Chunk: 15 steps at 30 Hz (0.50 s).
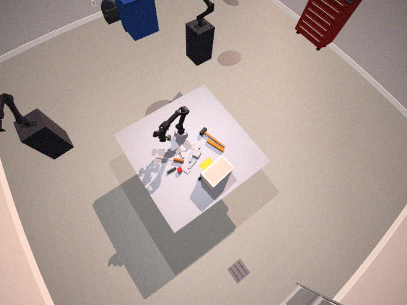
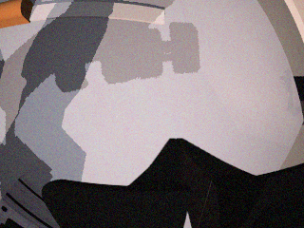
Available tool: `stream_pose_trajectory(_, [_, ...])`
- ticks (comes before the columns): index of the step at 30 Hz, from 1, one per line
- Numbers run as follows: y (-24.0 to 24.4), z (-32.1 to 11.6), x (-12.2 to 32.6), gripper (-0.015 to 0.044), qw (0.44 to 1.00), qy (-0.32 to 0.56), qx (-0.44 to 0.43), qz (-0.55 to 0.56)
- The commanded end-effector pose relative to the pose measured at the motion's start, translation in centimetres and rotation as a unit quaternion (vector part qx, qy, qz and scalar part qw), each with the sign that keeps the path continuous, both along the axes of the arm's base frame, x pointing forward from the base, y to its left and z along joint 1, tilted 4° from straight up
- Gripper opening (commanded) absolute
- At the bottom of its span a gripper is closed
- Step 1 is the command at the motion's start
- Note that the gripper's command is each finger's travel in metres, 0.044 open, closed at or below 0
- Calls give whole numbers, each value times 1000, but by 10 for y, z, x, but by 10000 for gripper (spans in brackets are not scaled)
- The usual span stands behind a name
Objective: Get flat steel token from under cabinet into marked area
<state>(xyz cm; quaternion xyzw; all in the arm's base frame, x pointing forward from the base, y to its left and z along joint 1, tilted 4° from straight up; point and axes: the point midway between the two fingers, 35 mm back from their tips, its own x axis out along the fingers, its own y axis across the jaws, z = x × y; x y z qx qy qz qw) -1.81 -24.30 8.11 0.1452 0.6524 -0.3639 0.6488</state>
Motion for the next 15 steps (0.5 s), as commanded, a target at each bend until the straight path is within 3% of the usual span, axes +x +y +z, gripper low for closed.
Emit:
stream_pose_trajectory(1, [1, -7, 29, 0, 999, -15, 23, 27])
stream_pose_trajectory(15, [30, -23, 121, 0, 992, -47, 102, 57])
